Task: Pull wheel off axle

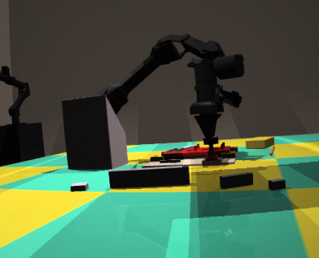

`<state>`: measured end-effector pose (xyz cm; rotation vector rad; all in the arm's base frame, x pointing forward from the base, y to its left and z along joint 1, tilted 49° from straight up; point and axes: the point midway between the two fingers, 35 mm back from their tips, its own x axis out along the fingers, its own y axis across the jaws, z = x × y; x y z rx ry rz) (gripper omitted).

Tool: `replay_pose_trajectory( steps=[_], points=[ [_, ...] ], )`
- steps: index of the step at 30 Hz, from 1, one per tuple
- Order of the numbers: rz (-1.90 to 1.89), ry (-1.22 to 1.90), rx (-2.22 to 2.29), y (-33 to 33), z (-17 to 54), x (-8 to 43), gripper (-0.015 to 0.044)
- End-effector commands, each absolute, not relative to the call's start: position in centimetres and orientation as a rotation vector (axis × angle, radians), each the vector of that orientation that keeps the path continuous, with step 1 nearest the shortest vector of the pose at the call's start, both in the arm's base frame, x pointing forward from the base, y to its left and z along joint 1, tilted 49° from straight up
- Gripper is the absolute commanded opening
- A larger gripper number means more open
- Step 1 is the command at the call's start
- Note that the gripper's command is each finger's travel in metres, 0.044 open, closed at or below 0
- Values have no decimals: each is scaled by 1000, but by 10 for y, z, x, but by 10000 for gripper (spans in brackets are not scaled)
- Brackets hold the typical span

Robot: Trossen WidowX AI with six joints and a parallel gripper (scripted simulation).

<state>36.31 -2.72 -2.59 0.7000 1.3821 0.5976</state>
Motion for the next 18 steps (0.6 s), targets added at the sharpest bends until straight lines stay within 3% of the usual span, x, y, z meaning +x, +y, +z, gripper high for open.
replay_pose_trajectory(
  steps=[1,18],
  points=[
    [596,1377,694,-30,-23,364,0],
    [595,1376,696,-34,-19,363,0]
  ],
)
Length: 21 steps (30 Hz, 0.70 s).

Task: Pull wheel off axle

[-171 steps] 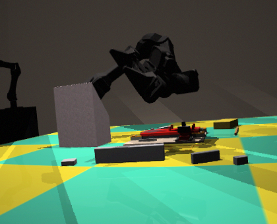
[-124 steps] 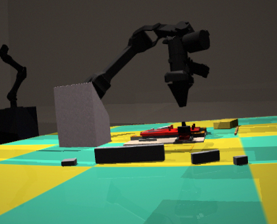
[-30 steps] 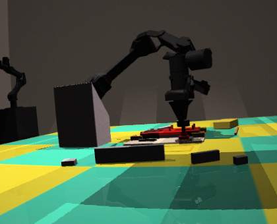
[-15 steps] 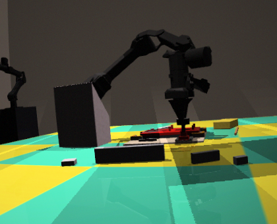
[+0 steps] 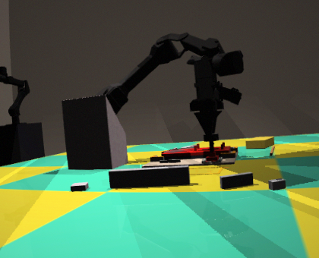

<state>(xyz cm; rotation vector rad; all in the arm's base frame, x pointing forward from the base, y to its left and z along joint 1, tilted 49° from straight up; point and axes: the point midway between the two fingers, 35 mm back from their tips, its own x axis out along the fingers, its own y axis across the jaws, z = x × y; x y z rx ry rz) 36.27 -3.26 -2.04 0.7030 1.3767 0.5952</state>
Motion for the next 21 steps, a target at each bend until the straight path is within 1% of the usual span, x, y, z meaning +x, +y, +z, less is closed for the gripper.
replay_pose_trajectory(
  steps=[1,13,21],
  points=[
    [595,1376,696,-34,-19,363,0],
    [594,1376,697,-39,-15,362,0],
    [592,1376,697,-63,7,356,0]
  ],
)
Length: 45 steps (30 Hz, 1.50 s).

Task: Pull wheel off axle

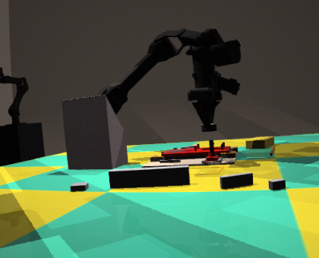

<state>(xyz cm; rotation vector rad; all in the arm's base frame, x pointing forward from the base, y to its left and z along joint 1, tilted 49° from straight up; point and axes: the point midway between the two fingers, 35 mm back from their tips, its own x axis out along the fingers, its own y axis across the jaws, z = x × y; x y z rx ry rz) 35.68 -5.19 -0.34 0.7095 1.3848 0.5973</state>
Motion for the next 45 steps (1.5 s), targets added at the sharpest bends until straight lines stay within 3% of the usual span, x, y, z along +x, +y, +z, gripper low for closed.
replay_pose_trajectory(
  steps=[1,23,45],
  points=[
    [592,1376,697,-63,7,355,0],
    [587,1379,692,-130,-75,297,0],
    [588,1377,693,-70,-130,308,0]
  ],
)
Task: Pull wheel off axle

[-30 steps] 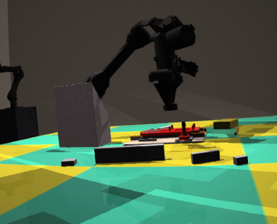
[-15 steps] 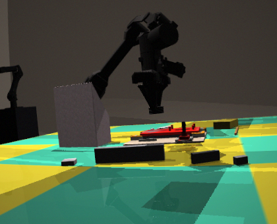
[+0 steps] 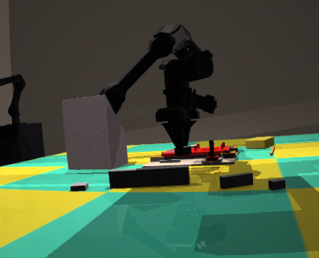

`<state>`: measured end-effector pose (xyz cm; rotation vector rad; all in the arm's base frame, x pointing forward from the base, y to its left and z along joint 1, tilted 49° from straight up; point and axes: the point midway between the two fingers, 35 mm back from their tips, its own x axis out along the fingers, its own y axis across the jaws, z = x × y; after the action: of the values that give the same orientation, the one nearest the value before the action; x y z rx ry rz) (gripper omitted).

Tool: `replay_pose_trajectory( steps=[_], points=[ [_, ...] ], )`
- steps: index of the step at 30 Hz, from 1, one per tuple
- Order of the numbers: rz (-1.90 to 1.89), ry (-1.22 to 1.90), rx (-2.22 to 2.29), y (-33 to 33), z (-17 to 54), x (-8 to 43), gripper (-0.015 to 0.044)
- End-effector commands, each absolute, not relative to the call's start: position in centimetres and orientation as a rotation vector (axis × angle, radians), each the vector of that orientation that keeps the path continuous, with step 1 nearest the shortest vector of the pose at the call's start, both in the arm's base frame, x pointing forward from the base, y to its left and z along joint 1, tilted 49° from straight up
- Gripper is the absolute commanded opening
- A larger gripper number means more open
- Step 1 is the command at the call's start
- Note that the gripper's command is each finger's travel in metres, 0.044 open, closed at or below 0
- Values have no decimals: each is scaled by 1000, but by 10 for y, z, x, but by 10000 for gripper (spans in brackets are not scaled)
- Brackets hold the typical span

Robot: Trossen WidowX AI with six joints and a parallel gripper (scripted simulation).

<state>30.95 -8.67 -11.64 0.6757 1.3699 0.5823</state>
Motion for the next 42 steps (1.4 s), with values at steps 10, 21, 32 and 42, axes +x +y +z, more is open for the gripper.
replay_pose_trajectory(
  steps=[10,21,32,42],
  points=[
    [596,1383,684,-55,-141,308,79],
    [592,1382,687,-71,-127,307,300],
    [580,1379,701,-101,-90,276,405],
    [587,1384,695,-102,-51,214,440]
  ],
)
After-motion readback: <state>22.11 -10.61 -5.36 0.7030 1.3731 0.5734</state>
